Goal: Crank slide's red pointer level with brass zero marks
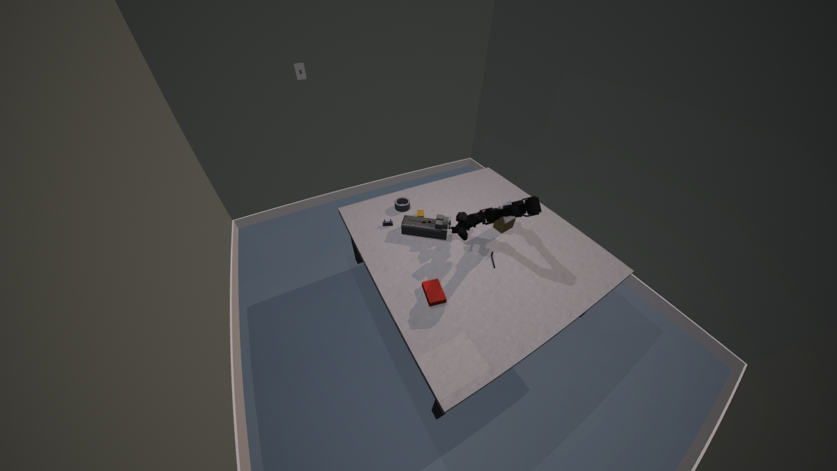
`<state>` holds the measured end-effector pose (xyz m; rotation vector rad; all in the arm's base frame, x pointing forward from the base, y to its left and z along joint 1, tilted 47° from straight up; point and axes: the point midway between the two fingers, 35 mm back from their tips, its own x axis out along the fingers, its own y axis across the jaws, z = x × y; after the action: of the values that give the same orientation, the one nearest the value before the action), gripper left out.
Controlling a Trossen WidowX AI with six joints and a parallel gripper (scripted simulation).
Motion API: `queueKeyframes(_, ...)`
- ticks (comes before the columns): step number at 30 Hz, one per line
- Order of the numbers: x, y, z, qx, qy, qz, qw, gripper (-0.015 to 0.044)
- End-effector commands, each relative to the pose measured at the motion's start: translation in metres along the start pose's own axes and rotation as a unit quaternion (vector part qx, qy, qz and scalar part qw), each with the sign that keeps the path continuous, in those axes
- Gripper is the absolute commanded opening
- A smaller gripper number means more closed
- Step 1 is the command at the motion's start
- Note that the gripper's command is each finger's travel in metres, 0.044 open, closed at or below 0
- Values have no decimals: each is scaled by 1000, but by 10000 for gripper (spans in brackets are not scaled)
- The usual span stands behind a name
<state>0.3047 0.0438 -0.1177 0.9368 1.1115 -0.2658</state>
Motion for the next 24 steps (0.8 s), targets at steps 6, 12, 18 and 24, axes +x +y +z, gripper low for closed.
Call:
queueKeyframes(6, -1, 10, 0, -4, 1, 13, 1000, 0)
queueKeyframes(12, -1, 11, 1, -4, 1, 13, 1000, 0)
queueKeyframes(18, -1, 11, 1, -4, 1, 13, 1000, 0)
queueKeyframes(24, -2, 12, 1, -4, 1, 13, 1000, 0)
